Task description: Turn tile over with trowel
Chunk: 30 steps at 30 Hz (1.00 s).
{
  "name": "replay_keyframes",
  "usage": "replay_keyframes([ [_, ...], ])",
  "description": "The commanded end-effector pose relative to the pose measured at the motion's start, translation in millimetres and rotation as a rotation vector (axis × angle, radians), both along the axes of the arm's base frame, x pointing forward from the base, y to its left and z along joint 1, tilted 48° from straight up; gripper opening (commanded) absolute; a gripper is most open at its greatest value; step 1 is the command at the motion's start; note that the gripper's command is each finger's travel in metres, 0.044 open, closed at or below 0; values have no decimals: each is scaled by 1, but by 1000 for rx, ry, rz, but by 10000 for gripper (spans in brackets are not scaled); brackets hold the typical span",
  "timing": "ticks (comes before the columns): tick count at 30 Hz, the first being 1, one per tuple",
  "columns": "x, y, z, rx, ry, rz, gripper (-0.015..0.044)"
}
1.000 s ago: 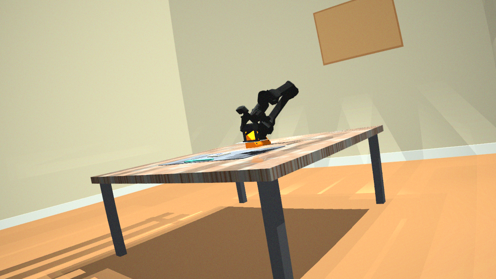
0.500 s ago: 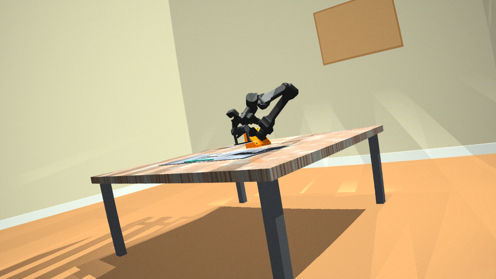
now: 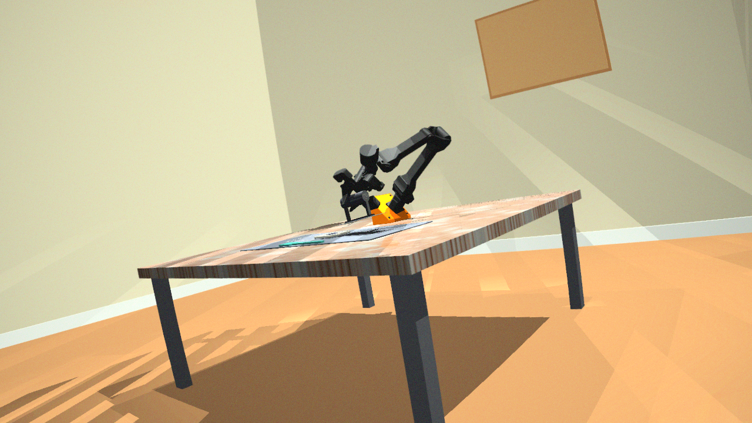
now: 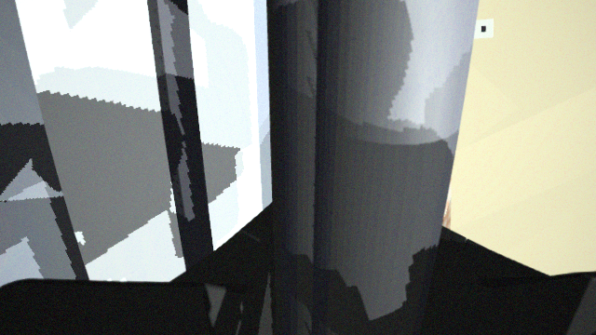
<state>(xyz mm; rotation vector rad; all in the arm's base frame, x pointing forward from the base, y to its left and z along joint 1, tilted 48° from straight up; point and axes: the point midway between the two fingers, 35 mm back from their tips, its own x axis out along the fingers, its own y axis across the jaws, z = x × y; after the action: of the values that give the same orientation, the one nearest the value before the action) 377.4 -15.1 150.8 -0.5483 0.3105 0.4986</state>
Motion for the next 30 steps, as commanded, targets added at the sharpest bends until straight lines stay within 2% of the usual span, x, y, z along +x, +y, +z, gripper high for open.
replay_keyframes([
  [1, 1, -1, 0, -7, -19, 1, 0],
  [30, 6, 24, -28, -6, -19, 1, 0],
])
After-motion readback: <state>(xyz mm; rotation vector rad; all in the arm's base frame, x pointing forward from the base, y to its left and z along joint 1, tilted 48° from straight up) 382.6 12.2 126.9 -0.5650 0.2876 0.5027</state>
